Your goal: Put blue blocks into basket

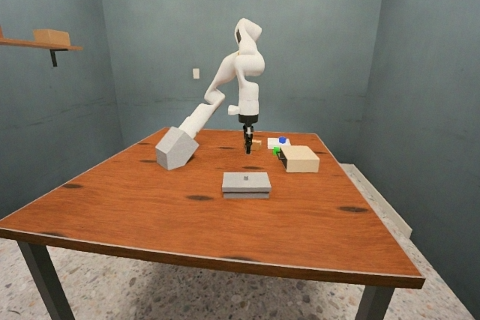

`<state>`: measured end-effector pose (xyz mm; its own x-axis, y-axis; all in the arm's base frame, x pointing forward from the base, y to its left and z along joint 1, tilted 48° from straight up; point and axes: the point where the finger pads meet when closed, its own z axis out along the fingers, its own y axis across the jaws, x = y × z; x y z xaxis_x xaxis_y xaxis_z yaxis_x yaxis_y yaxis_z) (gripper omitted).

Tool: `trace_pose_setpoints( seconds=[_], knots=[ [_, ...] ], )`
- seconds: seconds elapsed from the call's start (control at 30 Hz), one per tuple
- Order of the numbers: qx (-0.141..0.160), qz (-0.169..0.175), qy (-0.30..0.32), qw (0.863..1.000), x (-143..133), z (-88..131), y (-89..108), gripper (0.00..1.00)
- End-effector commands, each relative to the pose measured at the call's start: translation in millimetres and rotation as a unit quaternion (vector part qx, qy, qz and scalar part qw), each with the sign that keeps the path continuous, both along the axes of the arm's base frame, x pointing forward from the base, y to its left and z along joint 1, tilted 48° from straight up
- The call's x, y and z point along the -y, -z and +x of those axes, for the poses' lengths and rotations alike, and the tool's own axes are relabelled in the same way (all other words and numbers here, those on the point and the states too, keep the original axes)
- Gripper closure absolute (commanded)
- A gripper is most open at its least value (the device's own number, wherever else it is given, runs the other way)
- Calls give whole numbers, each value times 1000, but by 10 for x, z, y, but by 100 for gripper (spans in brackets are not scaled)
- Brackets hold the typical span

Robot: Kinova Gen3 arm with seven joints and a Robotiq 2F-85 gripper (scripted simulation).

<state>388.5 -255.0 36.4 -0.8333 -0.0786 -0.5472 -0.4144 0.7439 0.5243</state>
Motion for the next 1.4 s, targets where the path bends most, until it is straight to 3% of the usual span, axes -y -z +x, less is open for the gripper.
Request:
trace_pose_setpoints(
  seconds=[0.0,1.37],
  knots=[
    [1,-7,0,1000,50,-19,31,52],
    [0,-6,0,1000,-51,24,125,52]
  ],
)
